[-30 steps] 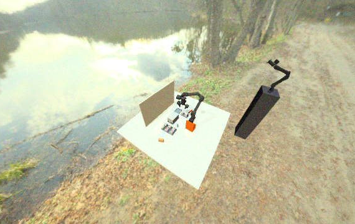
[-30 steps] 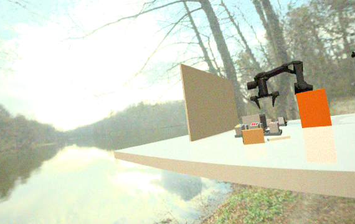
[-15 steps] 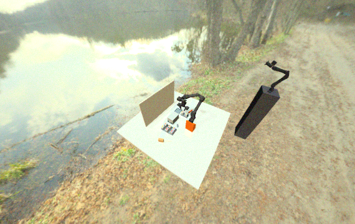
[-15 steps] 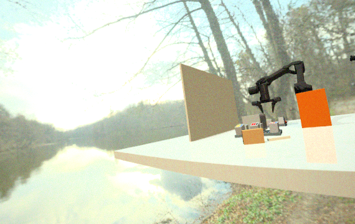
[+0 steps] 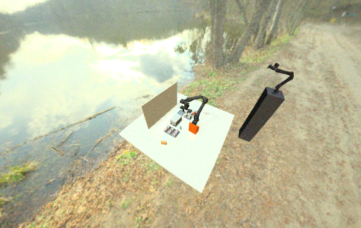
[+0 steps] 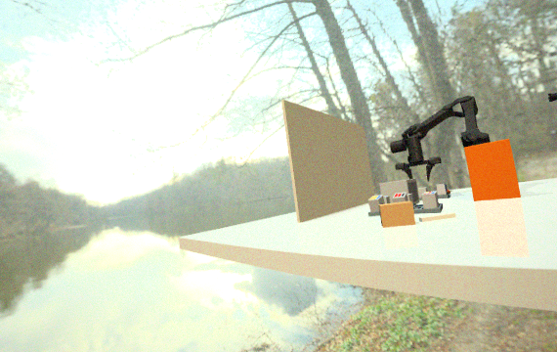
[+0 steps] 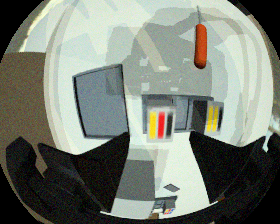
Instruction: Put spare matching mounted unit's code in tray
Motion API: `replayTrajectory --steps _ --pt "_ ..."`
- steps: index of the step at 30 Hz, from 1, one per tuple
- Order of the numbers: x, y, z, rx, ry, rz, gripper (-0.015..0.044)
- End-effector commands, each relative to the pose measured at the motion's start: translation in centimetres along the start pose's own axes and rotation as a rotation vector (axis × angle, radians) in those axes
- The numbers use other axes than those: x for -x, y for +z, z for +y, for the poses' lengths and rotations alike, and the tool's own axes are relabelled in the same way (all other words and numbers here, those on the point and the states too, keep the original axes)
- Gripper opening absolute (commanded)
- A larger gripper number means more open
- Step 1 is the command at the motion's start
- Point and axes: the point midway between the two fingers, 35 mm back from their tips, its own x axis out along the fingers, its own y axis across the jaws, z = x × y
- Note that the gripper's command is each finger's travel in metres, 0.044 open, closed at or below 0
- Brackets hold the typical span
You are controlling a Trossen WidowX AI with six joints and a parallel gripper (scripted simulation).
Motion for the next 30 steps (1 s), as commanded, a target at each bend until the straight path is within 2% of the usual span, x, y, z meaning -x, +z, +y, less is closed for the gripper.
replayTrajectory --steps 1,30 --pt "-0.8 -0.1 0.0 0.005 -0.004 0.003 0.03" --pt "-5.4 0.0 -0.2 0.005 -0.004 -0.003 0.03"
